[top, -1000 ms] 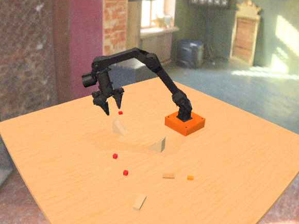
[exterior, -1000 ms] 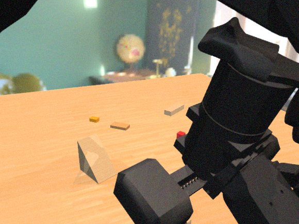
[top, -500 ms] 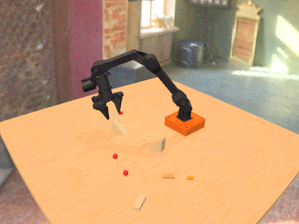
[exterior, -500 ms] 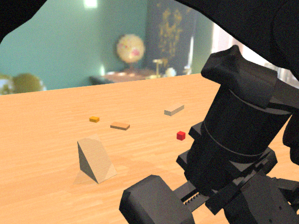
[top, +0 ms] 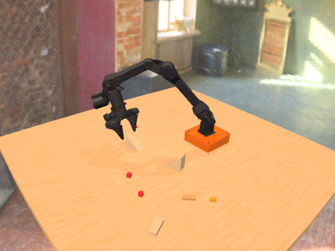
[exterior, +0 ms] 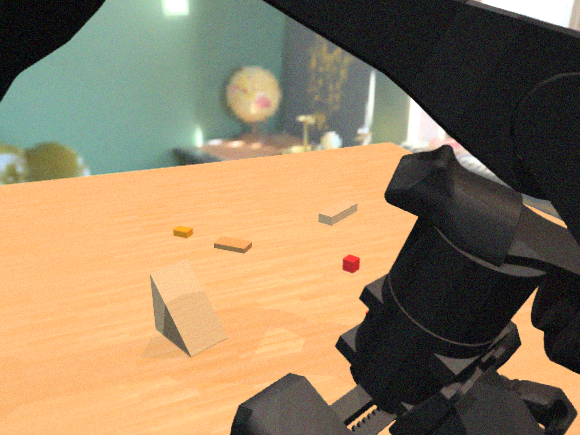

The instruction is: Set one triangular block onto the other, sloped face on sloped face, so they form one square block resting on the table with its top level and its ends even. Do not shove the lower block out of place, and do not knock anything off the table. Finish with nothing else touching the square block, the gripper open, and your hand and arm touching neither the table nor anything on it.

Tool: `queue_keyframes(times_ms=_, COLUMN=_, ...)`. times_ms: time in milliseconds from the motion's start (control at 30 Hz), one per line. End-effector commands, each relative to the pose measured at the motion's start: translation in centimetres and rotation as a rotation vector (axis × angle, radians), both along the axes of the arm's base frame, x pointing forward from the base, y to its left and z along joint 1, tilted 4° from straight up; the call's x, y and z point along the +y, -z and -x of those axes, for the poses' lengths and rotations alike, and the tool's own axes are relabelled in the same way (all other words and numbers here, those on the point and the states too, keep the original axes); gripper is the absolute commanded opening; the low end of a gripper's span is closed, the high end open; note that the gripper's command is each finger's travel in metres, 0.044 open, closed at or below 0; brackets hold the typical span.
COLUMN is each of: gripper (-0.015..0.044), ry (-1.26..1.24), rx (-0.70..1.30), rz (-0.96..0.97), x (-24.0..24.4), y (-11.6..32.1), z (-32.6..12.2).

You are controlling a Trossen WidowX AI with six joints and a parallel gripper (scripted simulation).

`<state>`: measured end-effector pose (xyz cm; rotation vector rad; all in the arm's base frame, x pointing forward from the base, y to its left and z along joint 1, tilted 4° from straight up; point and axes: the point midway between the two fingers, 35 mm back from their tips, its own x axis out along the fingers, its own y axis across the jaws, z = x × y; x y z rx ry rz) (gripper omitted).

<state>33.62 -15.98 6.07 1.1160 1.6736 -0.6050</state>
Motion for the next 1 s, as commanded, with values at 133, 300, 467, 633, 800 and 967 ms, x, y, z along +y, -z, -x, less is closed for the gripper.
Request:
queue_keyframes(times_ms=133, gripper=0.0440, ry=-0.020, rx=0.017, rz=-0.011, x=0.7, y=1.7, z=0.3)
queue_keyframes(times_ms=300, gripper=0.0440, ry=-0.027, rx=0.022, rz=-0.014, x=0.9, y=2.5, z=0.4)
queue_keyframes(times_ms=467, gripper=0.0440, ry=-0.035, rx=0.026, rz=-0.016, x=1.2, y=3.3, z=0.5)
queue_keyframes(times_ms=633, gripper=0.0440, ry=-0.043, rx=0.030, rz=-0.018, x=1.5, y=4.0, z=0.6)
queue_keyframes(times_ms=800, gripper=0.0440, ry=-0.051, rx=0.034, rz=-0.021, x=1.8, y=4.8, z=0.8)
queue_keyframes(times_ms=967, gripper=0.0387, ry=-0.052, rx=0.035, rz=-0.021, x=1.9, y=4.9, z=0.8)
